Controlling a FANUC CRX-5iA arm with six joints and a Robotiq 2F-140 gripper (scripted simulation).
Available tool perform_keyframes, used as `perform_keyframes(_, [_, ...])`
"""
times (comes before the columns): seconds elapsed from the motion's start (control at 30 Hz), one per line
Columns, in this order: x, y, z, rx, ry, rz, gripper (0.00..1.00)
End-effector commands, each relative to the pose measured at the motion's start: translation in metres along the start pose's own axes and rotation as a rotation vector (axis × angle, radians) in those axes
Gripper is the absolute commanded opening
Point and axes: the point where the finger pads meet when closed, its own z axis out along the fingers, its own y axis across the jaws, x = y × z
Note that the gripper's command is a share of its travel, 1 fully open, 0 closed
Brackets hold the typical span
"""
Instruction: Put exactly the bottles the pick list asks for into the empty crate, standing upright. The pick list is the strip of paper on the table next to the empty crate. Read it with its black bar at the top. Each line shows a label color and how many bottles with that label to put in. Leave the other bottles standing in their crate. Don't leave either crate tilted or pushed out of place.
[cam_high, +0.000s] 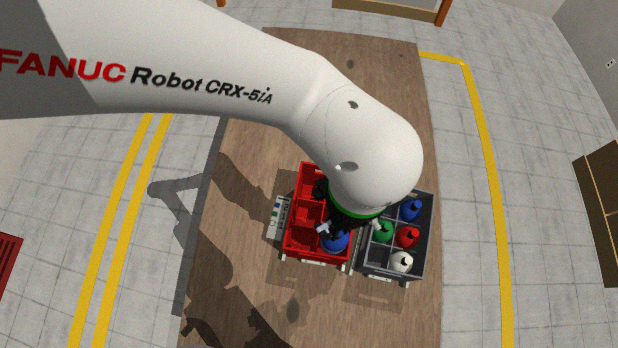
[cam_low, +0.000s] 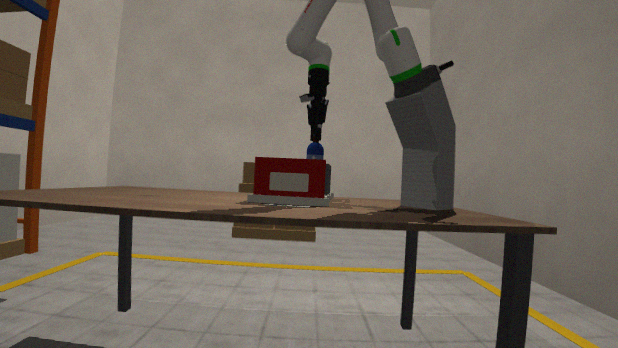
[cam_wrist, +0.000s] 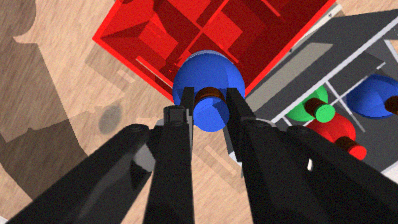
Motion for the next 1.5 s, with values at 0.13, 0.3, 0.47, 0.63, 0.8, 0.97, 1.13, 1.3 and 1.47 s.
perform_keyframes(0.13, [0.000,0.001,0.006,-0.001,0.000,0.000,0.10])
perform_keyframes(0.3, [0.000,0.001,0.011,-0.001,0.000,0.000,0.10])
perform_keyframes(0.47, [0.000,0.001,0.014,-0.001,0.000,0.000,0.10])
perform_keyframes(0.63, [0.000,0.001,0.019,-0.001,0.000,0.000,0.10])
perform_keyframes(0.8, [0.000,0.001,0.024,-0.001,0.000,0.000,0.10])
perform_keyframes(0.97, [0.000,0.001,0.027,-0.001,0.000,0.000,0.10])
perform_keyframes(1.13, [0.000,0.001,0.032,-0.001,0.000,0.000,0.10])
perform_keyframes(1.3, [0.000,0.001,0.037,-0.001,0.000,0.000,0.10])
perform_keyframes(1.47, [0.000,0.001,0.041,-0.001,0.000,0.000,0.10])
